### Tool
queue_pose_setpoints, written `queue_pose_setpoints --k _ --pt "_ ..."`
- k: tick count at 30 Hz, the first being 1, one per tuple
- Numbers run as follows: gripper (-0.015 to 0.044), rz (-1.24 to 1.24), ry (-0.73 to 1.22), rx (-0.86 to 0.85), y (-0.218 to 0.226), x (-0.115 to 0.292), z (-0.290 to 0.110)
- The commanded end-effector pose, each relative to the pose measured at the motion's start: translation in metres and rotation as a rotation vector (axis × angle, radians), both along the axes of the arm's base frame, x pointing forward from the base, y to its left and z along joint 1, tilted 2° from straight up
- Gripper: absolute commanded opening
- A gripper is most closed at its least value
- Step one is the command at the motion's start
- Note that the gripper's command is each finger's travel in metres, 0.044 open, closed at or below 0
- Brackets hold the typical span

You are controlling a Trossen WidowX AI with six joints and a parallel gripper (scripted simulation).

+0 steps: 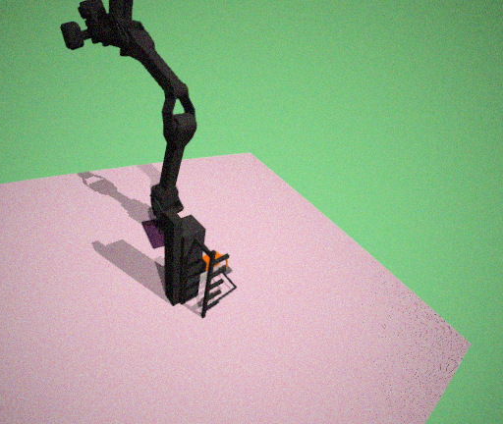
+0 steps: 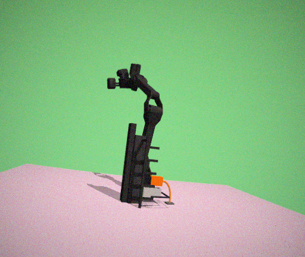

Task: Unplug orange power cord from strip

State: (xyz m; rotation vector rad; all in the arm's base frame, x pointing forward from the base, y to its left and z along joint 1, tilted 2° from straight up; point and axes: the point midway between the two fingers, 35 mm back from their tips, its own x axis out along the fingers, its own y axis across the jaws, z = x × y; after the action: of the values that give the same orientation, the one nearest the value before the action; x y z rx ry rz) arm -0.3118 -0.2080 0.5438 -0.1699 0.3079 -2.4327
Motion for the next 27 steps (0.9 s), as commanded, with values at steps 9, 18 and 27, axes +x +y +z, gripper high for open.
queue_pose_setpoints --k 9,18,27 --pt "0.0164 0.228 -0.020 0.056 -0.072 0.052 -0.021" --pt "0.0160 0.508 -0.025 0.133 -0.141 0.138 -0.047" --pt "0.0160 0.745 -0.012 0.201 -0.177 0.225 -0.070"
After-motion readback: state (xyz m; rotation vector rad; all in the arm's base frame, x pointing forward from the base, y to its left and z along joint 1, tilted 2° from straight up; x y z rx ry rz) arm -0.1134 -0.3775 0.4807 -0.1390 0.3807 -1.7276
